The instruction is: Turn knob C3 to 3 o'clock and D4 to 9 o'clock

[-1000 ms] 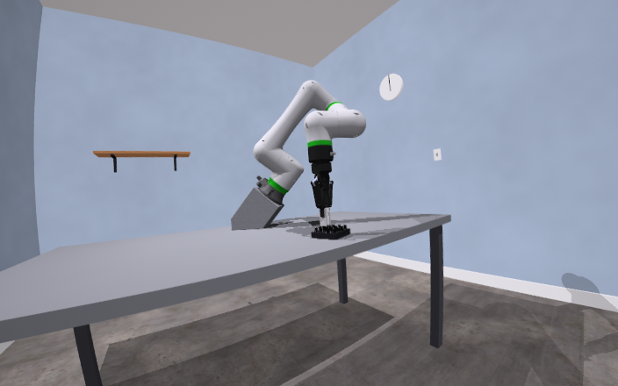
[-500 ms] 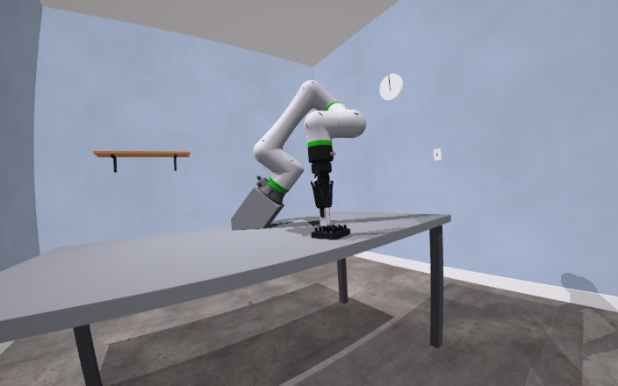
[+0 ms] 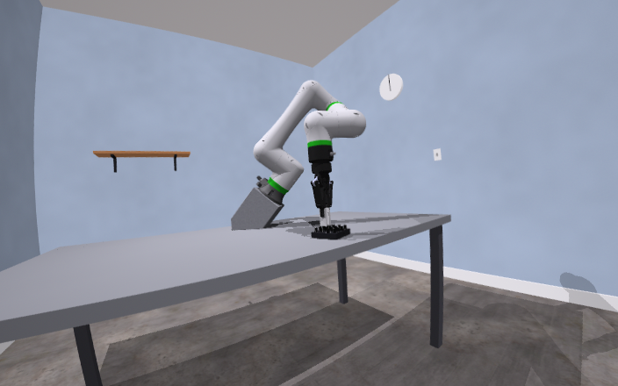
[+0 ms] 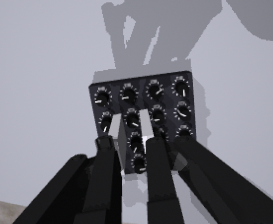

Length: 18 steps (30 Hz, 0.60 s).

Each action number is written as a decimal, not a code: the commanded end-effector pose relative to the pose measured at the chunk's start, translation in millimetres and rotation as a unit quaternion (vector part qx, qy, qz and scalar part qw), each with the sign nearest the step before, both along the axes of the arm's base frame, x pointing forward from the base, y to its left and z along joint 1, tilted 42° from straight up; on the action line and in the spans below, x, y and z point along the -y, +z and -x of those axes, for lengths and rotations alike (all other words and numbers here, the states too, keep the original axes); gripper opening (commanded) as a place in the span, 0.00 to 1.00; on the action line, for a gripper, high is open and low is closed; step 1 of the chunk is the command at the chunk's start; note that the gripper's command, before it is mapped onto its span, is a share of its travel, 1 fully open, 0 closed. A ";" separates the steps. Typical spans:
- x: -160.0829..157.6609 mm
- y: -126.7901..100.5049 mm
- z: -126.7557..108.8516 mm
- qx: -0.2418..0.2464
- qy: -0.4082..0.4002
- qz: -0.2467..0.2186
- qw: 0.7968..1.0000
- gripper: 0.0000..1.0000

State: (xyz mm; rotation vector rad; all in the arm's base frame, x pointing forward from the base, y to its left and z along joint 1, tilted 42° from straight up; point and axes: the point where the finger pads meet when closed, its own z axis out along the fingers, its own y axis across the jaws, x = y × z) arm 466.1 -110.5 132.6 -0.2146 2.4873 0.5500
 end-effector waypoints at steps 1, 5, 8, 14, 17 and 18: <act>0.2 0.1 0.0 0.000 0.000 0.000 1.000 0.12; 0.2 0.1 0.0 0.000 0.000 0.000 1.000 0.12; 0.2 0.1 0.0 0.000 0.000 0.000 1.000 0.12; 0.0 -0.3 -0.3 0.000 0.000 0.000 1.000 0.12; -0.6 -1.3 -1.0 0.000 0.000 0.000 1.000 0.12; -0.8 -1.8 -1.3 0.000 0.000 0.000 1.000 0.12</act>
